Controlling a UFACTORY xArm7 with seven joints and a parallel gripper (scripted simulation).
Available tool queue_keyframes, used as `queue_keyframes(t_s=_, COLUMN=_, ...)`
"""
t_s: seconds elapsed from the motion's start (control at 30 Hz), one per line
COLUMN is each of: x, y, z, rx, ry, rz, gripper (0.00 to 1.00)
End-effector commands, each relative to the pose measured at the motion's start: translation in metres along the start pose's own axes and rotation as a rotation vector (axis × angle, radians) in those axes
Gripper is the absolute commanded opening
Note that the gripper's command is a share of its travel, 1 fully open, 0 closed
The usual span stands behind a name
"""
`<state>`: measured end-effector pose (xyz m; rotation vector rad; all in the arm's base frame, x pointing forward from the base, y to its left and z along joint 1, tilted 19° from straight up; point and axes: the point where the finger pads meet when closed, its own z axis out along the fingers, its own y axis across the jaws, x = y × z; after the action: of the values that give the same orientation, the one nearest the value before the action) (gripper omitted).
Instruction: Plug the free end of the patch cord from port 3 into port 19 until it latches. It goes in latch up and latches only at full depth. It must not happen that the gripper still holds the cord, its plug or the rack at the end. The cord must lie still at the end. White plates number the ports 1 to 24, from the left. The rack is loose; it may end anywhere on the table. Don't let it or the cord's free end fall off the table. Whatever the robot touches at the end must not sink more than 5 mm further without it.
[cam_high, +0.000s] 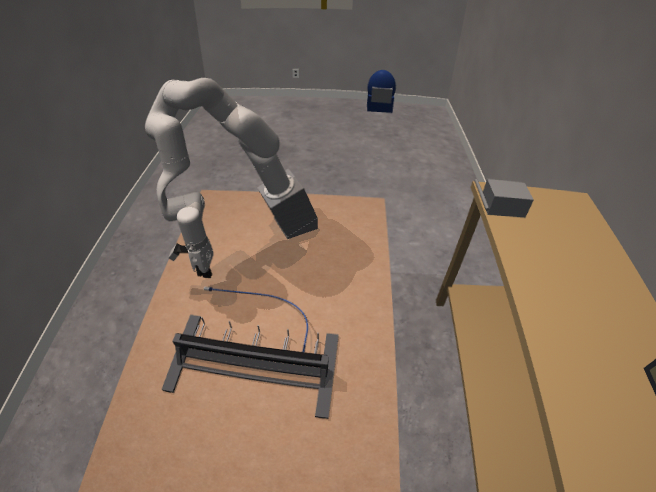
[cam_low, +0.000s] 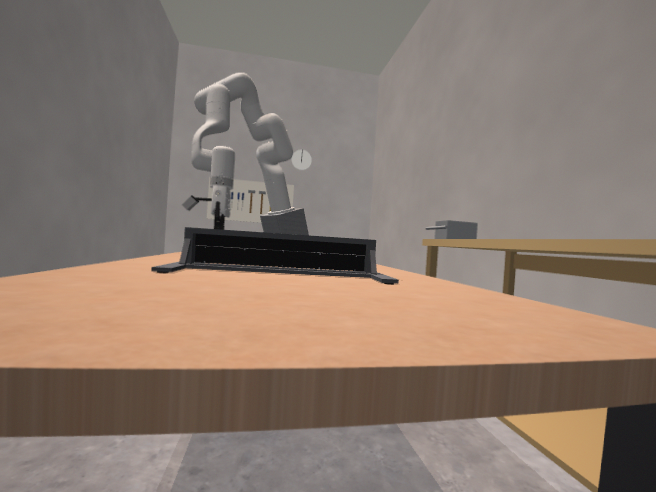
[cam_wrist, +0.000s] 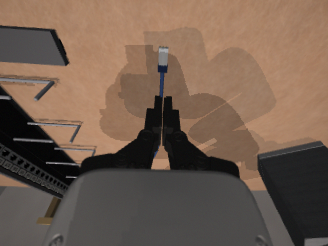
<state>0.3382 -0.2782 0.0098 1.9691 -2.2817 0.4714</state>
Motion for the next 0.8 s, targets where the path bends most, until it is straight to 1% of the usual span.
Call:
queue_keyframes(t_s=0.0, x=0.0005, y=-0.0012, z=-0.0008, rx=0.003, ry=0.001, rz=0.0, gripper=0.0)
queue_keyframes(t_s=0.67, x=0.0031, y=-0.0008, z=0.0006, rx=0.003, ry=0.002, rz=-0.006, gripper=0.0)
queue_keyframes(t_s=0.7, x=0.0031, y=-0.0007, z=0.0006, rx=0.003, ry=0.002, rz=-0.006, gripper=0.38)
queue_keyframes(t_s=0.77, x=0.0031, y=-0.0007, z=0.0006, rx=0.003, ry=0.002, rz=-0.006, gripper=0.38)
